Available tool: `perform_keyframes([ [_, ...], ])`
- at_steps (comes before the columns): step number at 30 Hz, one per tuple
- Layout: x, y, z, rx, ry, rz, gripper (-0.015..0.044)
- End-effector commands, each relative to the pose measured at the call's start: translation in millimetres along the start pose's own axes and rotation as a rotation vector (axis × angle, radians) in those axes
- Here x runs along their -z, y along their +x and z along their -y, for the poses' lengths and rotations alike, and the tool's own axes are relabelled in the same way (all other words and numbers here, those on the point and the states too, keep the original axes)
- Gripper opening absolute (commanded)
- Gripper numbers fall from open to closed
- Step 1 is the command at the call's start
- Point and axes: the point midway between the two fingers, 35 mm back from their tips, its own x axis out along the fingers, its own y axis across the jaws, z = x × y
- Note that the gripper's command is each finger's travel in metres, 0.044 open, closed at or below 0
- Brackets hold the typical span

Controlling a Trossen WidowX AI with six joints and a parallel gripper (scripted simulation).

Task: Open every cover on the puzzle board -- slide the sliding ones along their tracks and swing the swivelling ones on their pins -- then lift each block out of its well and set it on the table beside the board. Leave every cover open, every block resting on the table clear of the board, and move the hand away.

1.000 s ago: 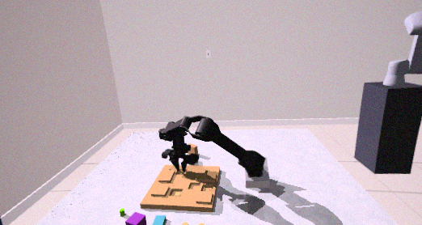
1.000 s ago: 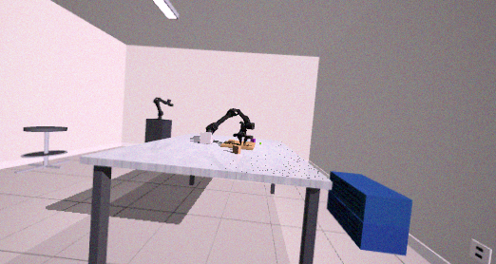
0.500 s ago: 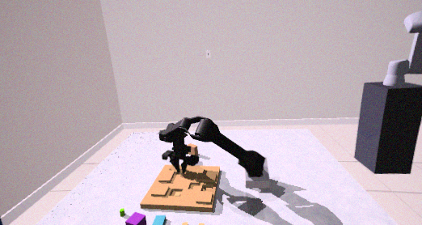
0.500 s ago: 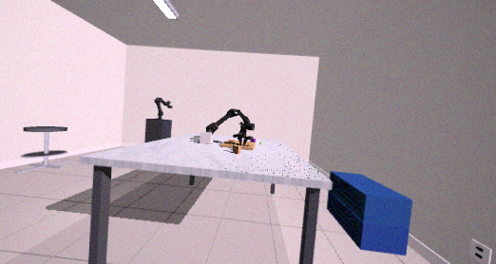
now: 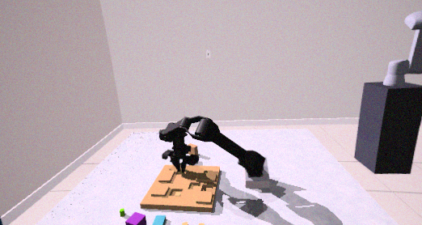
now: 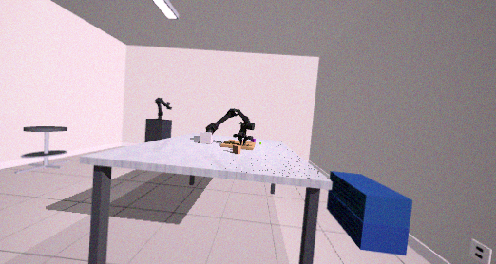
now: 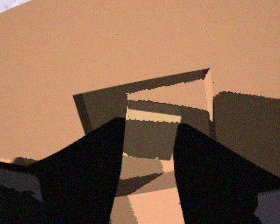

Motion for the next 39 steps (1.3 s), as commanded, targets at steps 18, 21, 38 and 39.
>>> perform_keyframes([
  [18, -0.4, -26.7, -0.6, 0.002, -0.001, 0.000, 0.0080],
  [21, -0.5, -30.6, -0.5, 0.002, -0.001, 0.000, 0.0080],
  [38, -1.0, -59.3, -0.9, 0.003, 0.001, -0.001, 0.0080],
  [39, -1.0, -62.0, -0.9, 0.003, 0.001, -0.001, 0.0080],
])
